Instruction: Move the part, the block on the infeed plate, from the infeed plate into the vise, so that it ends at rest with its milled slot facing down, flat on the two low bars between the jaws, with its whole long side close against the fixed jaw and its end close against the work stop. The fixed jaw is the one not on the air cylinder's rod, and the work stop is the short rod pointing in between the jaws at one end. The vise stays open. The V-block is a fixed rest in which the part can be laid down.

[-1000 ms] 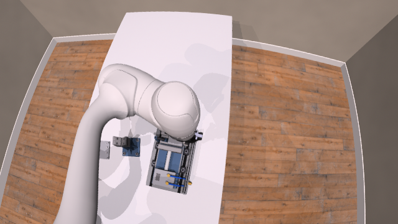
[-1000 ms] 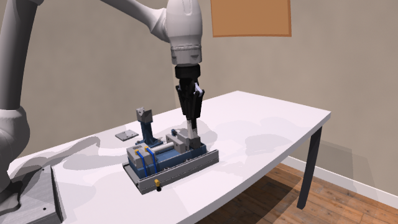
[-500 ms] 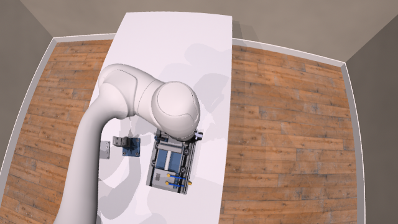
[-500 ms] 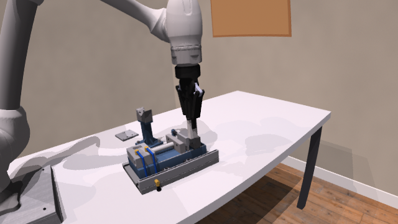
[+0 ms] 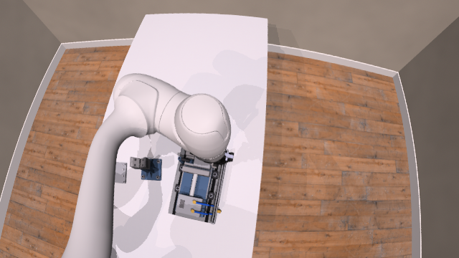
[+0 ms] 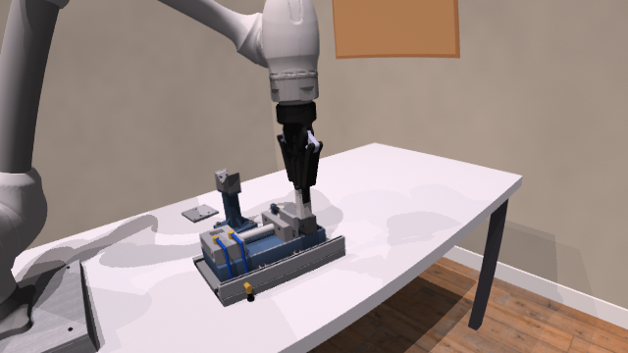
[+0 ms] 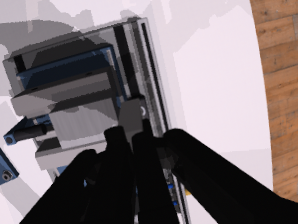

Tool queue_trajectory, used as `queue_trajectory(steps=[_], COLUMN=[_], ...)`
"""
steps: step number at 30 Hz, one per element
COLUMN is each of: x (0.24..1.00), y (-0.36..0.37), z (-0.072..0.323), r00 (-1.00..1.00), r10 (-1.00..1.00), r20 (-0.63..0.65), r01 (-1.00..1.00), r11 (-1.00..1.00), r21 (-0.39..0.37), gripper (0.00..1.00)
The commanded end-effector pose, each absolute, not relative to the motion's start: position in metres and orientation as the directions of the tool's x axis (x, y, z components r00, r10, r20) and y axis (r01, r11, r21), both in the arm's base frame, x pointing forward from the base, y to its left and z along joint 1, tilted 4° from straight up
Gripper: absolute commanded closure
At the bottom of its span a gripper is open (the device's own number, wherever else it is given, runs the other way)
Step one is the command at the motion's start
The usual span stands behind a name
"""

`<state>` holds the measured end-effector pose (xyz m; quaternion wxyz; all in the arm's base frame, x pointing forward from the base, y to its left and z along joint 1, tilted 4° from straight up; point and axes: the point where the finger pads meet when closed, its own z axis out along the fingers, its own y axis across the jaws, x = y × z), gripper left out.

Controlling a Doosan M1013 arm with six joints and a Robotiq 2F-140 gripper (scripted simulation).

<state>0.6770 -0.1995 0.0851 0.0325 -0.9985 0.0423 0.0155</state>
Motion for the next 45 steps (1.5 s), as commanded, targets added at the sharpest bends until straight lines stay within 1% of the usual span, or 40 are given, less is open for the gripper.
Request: queue_trajectory(steps=[1, 45], x=[0.6770, 0.6767], y=[-0.1995, -0.1989], z=[0.0851, 0.0758], r00=[0.996, 0.996], r10=[-0.083, -0.083], r20=[-0.034, -0.034], r01=[-0.085, -0.085], r11=[-0.994, -0.994], r21=[-0.064, -0.064], gripper=[1.00, 1.00])
